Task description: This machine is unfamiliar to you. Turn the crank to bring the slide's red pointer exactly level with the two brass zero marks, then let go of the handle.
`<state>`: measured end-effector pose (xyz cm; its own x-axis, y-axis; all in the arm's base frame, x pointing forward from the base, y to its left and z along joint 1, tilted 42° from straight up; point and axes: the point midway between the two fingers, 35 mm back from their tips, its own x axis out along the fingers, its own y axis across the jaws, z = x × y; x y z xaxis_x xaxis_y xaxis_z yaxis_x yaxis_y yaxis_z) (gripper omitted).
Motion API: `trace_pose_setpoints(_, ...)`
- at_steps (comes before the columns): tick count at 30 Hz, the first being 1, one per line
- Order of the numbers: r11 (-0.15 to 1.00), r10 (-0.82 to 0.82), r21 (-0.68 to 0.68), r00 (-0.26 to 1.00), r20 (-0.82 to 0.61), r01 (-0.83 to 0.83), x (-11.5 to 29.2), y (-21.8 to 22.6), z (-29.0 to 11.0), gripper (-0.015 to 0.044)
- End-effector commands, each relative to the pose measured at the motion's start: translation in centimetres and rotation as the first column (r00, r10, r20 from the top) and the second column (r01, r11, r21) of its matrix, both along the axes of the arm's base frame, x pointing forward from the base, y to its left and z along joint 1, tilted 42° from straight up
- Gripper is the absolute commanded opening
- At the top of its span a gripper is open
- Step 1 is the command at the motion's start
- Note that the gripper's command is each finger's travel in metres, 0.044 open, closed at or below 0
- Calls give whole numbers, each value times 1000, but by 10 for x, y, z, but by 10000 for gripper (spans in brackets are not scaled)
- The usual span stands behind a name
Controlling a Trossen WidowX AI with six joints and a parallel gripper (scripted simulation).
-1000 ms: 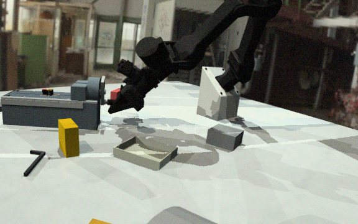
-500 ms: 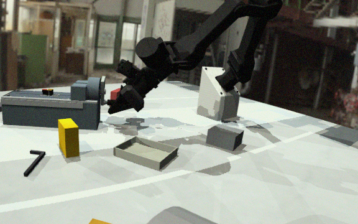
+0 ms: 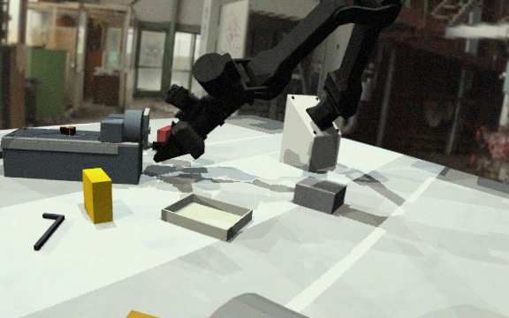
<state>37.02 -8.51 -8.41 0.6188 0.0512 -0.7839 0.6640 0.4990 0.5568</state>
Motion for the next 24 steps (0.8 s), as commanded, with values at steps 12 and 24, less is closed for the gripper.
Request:
trace_pose_setpoints(12,1000,17,7,1000,16,-17,7,6,5,0)
trace_pose_setpoints(24,1000,17,7,1000,16,-17,7,7,5,0)
